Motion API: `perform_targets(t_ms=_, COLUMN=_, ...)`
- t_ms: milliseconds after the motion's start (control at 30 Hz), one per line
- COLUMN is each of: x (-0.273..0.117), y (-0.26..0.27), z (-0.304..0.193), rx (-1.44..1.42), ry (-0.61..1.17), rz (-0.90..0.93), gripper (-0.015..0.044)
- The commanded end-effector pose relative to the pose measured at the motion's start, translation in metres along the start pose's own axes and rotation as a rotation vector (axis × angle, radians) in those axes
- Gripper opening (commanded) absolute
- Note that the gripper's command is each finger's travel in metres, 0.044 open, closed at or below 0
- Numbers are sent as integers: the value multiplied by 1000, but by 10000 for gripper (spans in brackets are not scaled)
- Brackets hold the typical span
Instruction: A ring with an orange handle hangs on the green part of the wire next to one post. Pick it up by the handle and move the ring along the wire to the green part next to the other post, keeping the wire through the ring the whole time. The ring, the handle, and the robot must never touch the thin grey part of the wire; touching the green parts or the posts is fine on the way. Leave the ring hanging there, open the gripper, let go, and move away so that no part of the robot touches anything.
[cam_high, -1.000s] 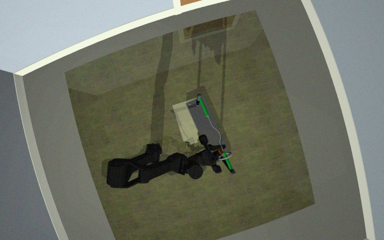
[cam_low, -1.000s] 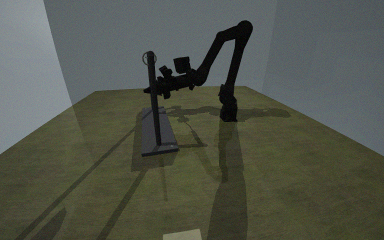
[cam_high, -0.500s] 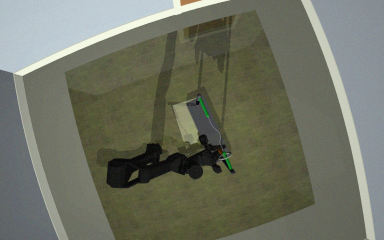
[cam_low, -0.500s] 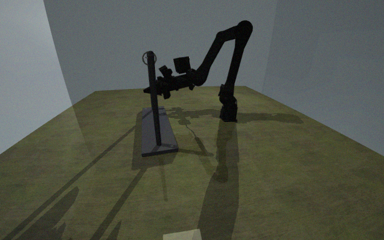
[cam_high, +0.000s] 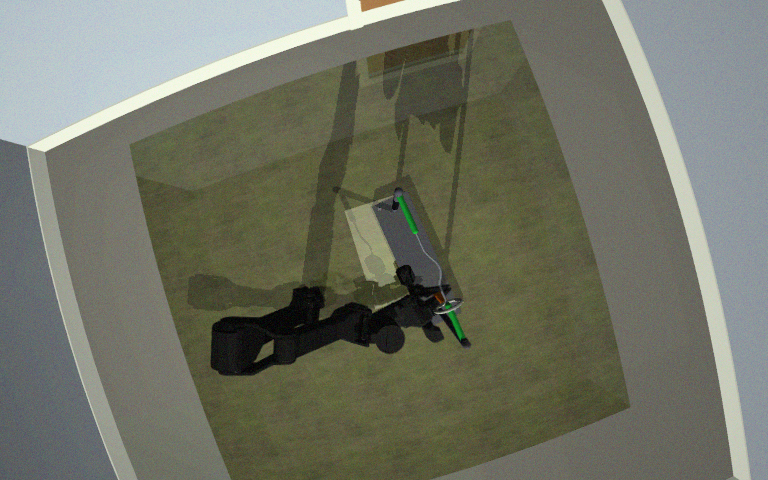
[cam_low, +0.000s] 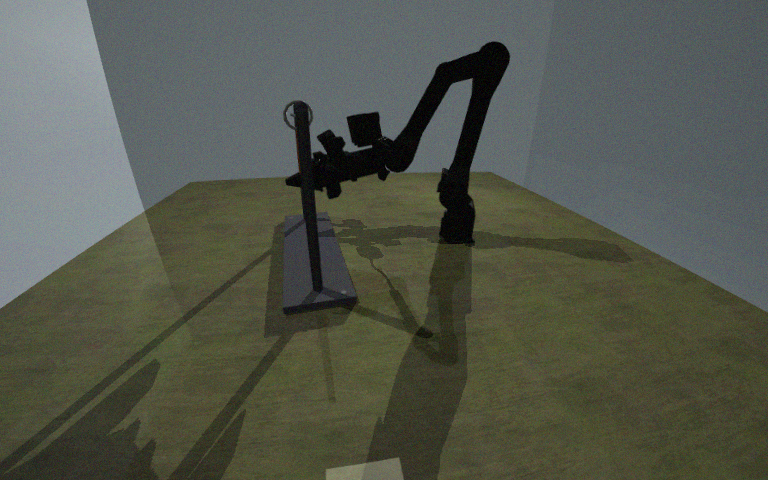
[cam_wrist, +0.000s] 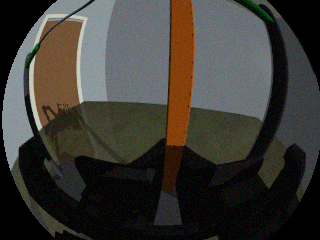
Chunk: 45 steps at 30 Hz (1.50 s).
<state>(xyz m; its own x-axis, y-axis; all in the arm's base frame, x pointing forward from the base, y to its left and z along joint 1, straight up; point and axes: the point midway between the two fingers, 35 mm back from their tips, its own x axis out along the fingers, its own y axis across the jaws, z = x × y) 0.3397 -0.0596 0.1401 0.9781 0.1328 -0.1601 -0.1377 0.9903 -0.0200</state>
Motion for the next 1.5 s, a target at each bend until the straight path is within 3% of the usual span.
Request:
perform_targets(t_ms=0, x=-1, y=4, z=-1, rx=8, ry=3, rz=-3, gripper=-150)
perform_targets(t_ms=1100, x=1, y=44, z=0, rx=97, ry=3, rz=-113, gripper=-150)
perform_targets(t_ms=1467, x=17, y=52, z=6, rx=139, ry=-107, rz=-210, gripper=-150)
